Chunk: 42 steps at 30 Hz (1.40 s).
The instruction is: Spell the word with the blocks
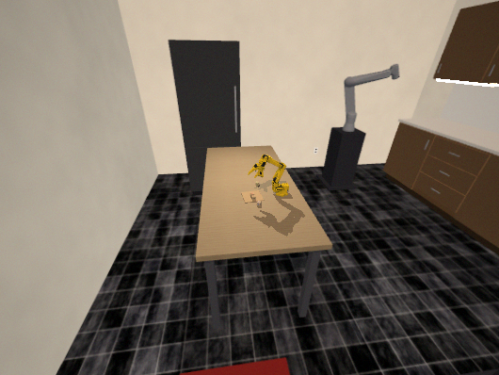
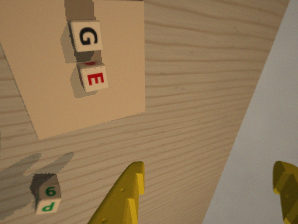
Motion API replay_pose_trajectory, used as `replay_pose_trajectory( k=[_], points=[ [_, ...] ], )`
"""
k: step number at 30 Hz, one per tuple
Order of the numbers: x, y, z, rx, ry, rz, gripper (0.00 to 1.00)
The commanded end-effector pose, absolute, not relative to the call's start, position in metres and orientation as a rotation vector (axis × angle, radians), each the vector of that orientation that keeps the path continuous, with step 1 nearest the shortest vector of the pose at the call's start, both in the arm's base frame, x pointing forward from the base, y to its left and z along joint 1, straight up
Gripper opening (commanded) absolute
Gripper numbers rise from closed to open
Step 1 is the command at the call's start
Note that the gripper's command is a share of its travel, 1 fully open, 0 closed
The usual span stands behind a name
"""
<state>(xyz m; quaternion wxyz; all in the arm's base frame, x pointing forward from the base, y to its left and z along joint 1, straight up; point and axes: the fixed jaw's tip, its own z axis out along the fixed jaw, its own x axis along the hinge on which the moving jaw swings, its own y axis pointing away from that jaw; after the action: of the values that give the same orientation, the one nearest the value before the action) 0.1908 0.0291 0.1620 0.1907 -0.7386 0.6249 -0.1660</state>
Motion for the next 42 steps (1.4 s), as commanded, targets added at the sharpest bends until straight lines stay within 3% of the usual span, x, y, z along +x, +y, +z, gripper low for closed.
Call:
replay_pose_trajectory(
  k=[1,19,33,42],
  points=[
    [0.192,0.038,0.17,-2.1,1.641,-0.504,0.32],
    [0.171,0.12,0.156,-2.516,0.821,-0.453,0.32],
    [0.168,0.126,0.15,-2.56,0.767,-0.43,0.32],
    [0.17,0.128,0.11,-2.751,0.824,-0.268,0.32]
  ],
)
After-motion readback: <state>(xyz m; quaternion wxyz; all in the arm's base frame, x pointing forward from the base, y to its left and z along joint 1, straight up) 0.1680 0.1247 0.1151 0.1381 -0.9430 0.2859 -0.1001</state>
